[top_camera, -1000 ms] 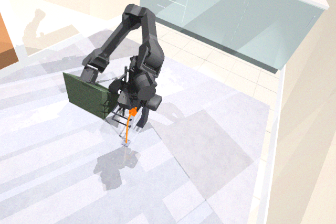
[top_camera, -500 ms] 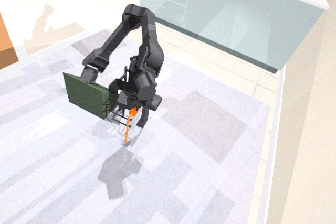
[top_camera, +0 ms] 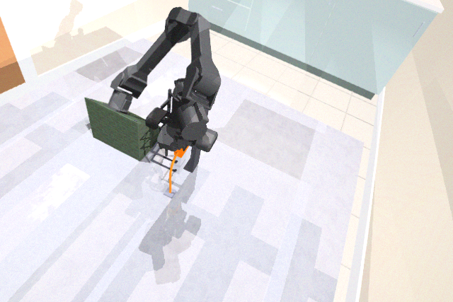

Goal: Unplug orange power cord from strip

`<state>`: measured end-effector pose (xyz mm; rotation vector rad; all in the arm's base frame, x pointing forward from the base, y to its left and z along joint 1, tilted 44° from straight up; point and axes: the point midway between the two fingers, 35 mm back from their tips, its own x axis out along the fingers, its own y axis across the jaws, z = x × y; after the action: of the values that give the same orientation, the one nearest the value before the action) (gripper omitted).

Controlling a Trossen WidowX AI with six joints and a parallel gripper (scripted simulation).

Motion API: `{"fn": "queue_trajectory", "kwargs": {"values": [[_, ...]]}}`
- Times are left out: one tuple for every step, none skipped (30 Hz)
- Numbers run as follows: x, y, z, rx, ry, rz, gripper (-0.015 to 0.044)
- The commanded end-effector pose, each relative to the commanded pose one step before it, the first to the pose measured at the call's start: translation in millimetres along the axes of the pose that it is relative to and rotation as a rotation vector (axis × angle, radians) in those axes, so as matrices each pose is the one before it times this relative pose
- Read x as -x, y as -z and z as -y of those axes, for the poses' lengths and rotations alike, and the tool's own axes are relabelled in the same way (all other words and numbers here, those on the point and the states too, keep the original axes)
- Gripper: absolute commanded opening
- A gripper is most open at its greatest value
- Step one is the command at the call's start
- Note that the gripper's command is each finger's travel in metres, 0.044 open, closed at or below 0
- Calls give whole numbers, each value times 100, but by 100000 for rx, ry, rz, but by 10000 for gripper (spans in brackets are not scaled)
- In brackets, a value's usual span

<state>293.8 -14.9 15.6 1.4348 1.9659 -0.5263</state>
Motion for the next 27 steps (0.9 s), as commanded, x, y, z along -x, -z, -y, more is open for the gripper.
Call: {"fn": "queue_trajectory", "kwargs": {"values": [[736, -2522, -179, 287, -1040, 5073, 0], [21, -161, -3, -14, -3, 2, 0], [23, -161, -2, -14, -3, 2, 0], [26, -161, -1, -14, -3, 2, 0], [28, -161, 1, -14, -3, 2, 0], [31, -161, 2, -14, -3, 2, 0], [31, -162, 3, -14, -3, 1, 0], [31, -162, 4, -14, -3, 0, 0], [30, -162, 6, -13, -3, 0, 0], [30, -162, 8, -13, -3, -1, 0], [29, -163, 9, -13, -3, -1, 0], [29, -163, 11, -13, -3, -2, 0], [28, -163, 14, -13, -3, -2, 0], [27, -163, 16, -13, -3, -3, 0], [26, -163, 19, -13, -3, -4, 0], [26, -163, 20, -12, -3, -4, 0], [25, -163, 21, -12, -3, -5, 0], [24, -164, 23, -12, -3, -5, 0], [23, -164, 26, -12, -3, -6, 0], [18, -154, 28, -11, -2, -6, 0], [13, -153, 30, -11, -2, -7, 0], [-81, 166, 14, -30, -6, -77, 26], [-104, 211, 19, -39, -8, -99, 53], [-125, 252, 26, -46, -8, -119, 79], [-58, 115, 13, -21, -3, -55, 105], [0, 0, 0, 0, 0, 0, 131], [0, 0, 0, 0, 0, 0, 158]]}}
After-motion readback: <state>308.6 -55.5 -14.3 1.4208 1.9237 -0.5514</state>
